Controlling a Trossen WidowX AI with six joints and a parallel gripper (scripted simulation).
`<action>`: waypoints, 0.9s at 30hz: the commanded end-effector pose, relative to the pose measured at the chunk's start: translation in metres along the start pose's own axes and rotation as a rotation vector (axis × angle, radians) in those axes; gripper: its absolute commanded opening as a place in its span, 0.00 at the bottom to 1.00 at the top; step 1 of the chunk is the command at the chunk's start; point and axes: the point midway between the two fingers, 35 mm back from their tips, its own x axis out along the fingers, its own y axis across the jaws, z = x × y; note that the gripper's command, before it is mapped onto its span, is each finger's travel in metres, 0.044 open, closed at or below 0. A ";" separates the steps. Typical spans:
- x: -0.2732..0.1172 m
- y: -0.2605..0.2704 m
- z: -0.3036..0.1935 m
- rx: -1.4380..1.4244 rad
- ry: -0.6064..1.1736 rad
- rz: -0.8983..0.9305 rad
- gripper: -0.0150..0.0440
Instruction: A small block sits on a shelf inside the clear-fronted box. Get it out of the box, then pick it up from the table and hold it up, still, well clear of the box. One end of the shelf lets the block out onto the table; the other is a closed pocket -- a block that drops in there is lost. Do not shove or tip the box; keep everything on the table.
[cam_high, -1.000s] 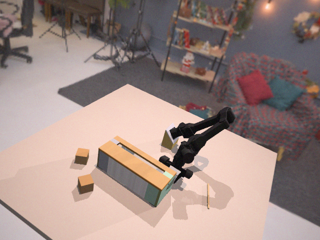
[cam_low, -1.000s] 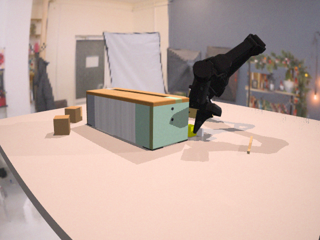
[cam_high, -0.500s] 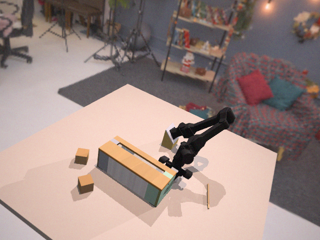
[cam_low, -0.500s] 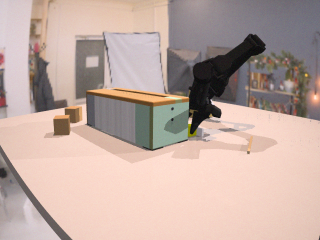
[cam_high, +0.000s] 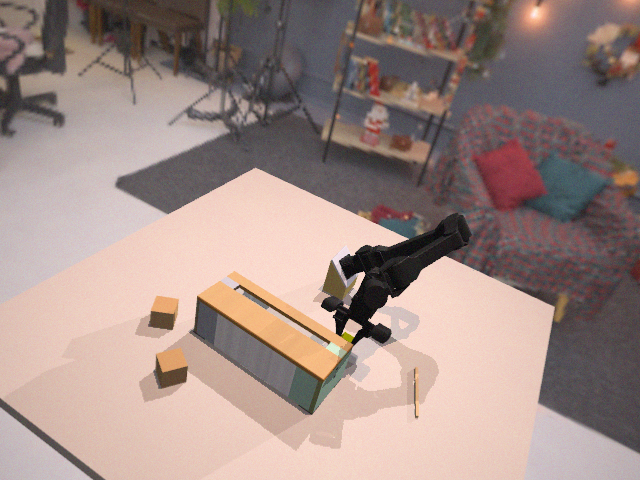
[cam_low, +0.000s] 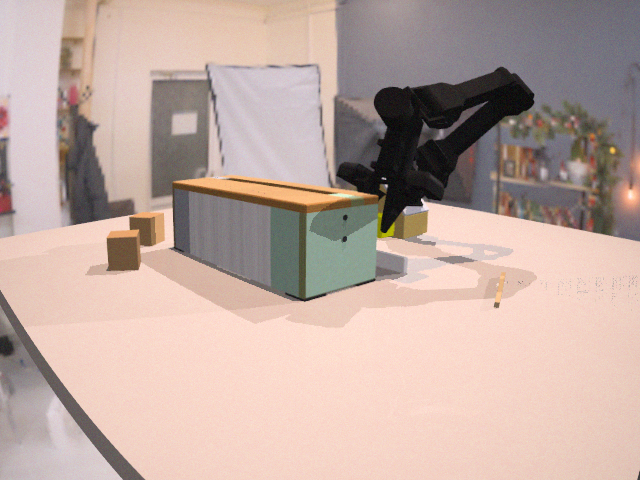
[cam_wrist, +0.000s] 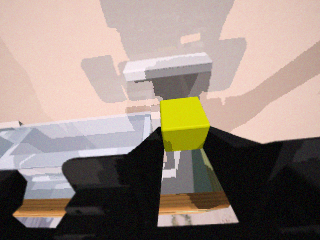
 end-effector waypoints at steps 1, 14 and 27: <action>-0.005 -0.001 0.000 0.023 -0.004 -0.005 0.25; -0.014 0.005 0.002 0.551 -0.030 -0.001 0.25; -0.024 0.010 0.004 1.088 -0.056 0.010 0.25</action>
